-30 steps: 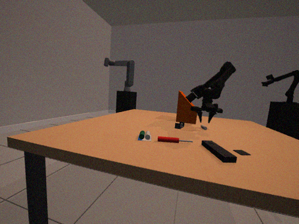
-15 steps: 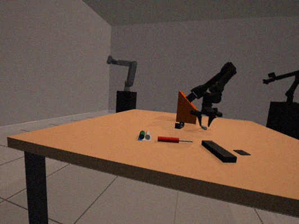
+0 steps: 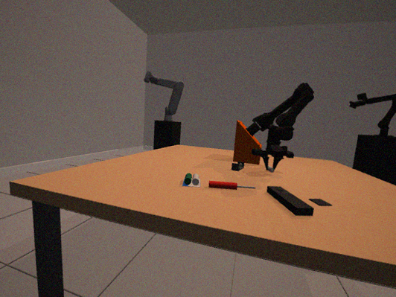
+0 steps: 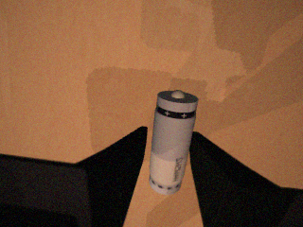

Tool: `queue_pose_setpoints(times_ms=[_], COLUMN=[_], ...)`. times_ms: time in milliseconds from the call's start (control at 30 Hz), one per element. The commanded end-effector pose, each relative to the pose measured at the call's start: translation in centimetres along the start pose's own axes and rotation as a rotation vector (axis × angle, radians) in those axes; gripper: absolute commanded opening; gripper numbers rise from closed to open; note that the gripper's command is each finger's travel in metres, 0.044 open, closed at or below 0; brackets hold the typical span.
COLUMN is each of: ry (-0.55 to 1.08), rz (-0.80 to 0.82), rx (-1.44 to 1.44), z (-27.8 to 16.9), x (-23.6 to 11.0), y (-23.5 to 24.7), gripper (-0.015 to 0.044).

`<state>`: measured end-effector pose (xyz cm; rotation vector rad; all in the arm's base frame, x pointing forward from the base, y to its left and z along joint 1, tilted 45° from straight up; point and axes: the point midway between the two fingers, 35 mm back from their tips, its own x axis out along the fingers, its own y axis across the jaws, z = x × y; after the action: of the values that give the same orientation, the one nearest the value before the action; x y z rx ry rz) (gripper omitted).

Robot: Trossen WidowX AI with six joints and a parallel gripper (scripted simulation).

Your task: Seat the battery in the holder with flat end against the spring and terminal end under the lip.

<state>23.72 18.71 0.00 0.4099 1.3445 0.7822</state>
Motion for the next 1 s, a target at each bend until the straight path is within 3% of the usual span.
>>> queue_pose_setpoints(times_ms=[0, 267, 500, 733, 967], ry=[0.002, 0.002, 0.002, 0.002, 0.003], rz=[-0.004, -0.004, -0.006, -0.007, -0.031], rx=[0.007, 0.007, 0.006, 0.009, 0.134], z=[-0.2, -0.2, -0.1, -0.1, 1.3], x=[0.1, 0.0, -4.4, -4.9, -5.7], y=[-0.1, -0.1, -0.2, -0.2, -4.6], gripper=[0.0098, 0.0074, 0.0074, 0.0074, 0.0074])
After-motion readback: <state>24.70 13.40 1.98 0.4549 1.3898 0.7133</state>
